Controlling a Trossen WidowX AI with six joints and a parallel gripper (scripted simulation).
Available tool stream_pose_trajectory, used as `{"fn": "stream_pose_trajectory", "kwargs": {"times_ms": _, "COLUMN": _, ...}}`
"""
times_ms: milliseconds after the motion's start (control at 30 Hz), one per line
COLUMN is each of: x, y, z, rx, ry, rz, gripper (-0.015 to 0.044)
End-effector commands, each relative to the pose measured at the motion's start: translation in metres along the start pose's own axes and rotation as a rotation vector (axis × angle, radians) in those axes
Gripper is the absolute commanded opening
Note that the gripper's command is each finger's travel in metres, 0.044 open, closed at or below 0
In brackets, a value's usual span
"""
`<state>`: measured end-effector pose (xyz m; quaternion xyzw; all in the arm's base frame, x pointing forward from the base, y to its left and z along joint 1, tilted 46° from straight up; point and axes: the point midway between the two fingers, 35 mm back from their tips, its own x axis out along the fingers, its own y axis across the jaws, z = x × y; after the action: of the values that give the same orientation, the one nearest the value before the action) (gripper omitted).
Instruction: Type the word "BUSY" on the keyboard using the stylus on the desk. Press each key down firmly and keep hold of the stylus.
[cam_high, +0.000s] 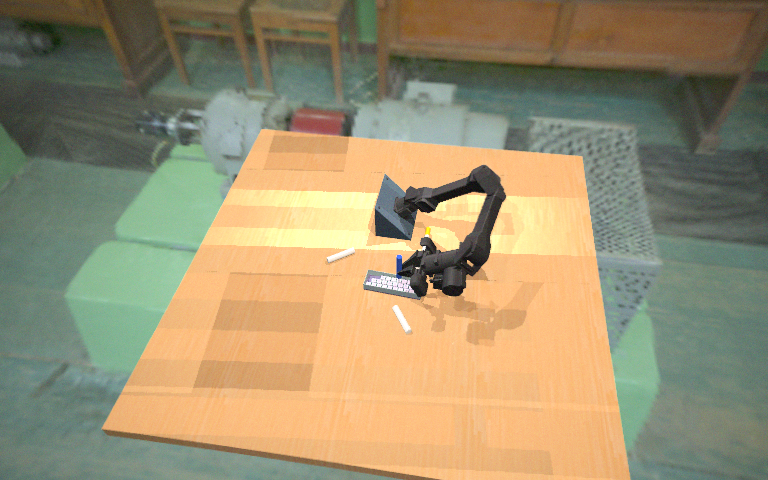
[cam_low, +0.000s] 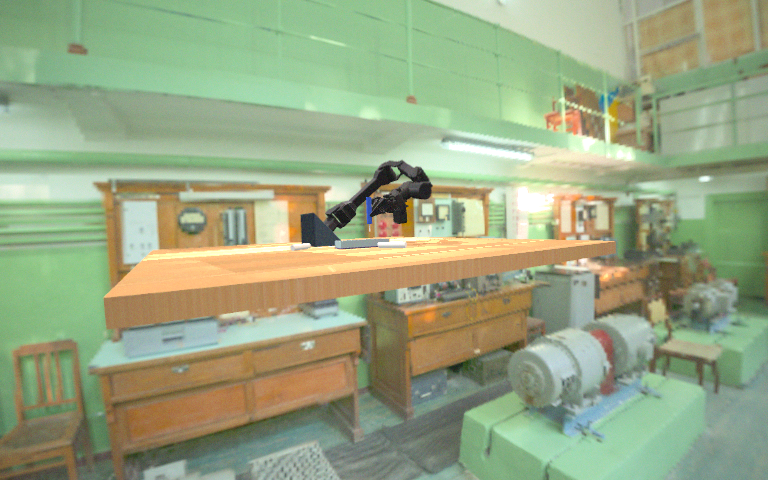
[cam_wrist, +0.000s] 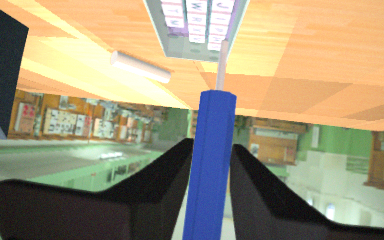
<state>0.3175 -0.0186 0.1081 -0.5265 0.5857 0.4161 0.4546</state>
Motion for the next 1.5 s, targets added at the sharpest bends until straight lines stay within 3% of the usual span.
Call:
{"fn": "stream_pose_trajectory", "kwargs": {"times_ms": 0, "x": -0.004, "y": 0.002, "z": 0.002, "rx": 0.007, "ry": -0.002, "rz": 0.007, "gripper": 0.0}}
{"fn": "stream_pose_trajectory", "kwargs": {"times_ms": 433, "x": 0.007, "y": 0.003, "z": 0.019, "rx": 0.007, "ry": -0.003, "rz": 0.007, "gripper": 0.0}}
{"fn": "stream_pose_trajectory", "kwargs": {"times_ms": 533, "x": 0.007, "y": 0.002, "z": 0.022, "rx": 0.007, "ry": -0.003, "rz": 0.007, "gripper": 0.0079}}
{"fn": "stream_pose_trajectory", "kwargs": {"times_ms": 567, "x": 0.007, "y": 0.002, "z": 0.022, "rx": 0.007, "ry": -0.003, "rz": 0.007, "gripper": 0.0081}}
{"fn": "stream_pose_trajectory", "kwargs": {"times_ms": 1467, "x": 0.012, "y": 0.002, "z": 0.031, "rx": 0.007, "ry": -0.004, "rz": 0.007, "gripper": 0.0081}}
